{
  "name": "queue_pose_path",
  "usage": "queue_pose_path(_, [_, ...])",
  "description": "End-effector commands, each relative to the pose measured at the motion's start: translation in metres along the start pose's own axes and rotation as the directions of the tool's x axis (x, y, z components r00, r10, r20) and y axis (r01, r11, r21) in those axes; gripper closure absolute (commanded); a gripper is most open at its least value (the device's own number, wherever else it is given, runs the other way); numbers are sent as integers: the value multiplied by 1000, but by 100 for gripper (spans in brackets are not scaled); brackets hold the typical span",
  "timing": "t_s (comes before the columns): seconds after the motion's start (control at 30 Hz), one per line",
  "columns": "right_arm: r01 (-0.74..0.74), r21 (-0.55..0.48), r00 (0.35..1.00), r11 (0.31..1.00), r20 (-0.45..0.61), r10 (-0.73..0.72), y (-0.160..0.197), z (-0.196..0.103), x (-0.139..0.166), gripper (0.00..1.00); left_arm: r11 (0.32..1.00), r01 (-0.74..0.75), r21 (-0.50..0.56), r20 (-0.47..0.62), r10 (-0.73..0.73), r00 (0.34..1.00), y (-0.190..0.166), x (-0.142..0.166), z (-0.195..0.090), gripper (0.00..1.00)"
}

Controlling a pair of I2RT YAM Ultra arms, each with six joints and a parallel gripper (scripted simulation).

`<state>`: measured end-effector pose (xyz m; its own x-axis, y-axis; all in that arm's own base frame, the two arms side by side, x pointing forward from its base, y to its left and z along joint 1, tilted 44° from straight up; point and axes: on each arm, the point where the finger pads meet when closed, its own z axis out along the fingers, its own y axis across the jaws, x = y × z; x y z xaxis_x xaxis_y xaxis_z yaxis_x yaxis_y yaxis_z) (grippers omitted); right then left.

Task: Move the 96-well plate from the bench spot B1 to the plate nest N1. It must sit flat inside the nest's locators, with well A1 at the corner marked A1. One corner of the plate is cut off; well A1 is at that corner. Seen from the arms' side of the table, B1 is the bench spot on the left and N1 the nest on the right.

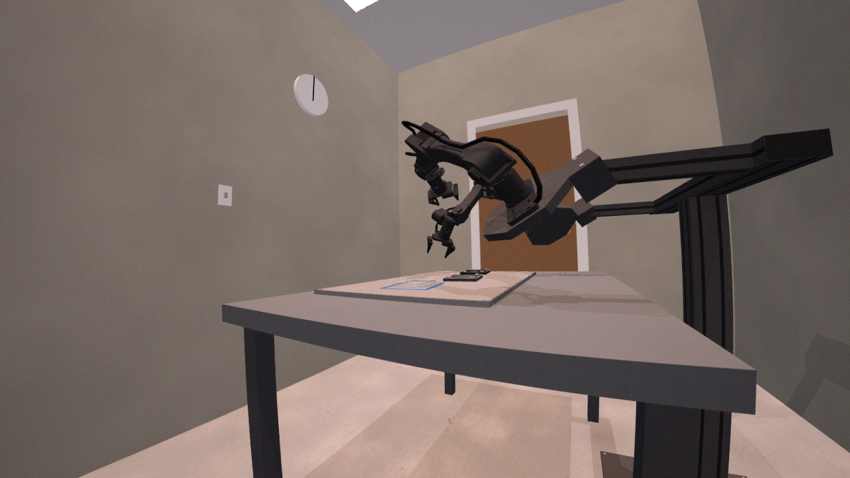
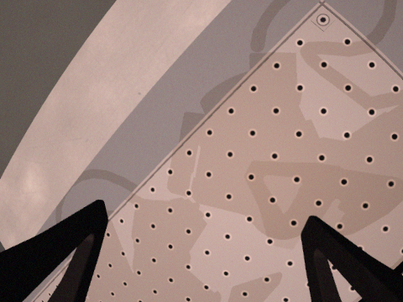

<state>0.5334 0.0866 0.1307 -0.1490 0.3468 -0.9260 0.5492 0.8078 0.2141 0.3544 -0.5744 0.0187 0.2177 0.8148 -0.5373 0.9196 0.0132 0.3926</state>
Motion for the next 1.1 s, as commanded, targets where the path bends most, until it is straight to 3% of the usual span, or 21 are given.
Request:
queue_pose_path(0.0, [-10,-13,1000,1000,7,10,5,-4,-5,0,1000,-6,-3,14,6,1000,-1,-8,-3,0])
queue_pose_path(0.57, [-10,-13,1000,1000,7,10,5,-4,-5,0,1000,-6,-3,14,6,1000,-1,-8,-3,0])
queue_pose_path(0.83, [-10,-13,1000,1000,7,10,5,-4,-5,0,994,39,-106,49,-34,998,17,-11,-13,0])
queue_pose_path(1.07, [-10,-13,1000,1000,7,10,5,-4,-5,0,972,110,-207,21,-108,994,23,21,-36,0])
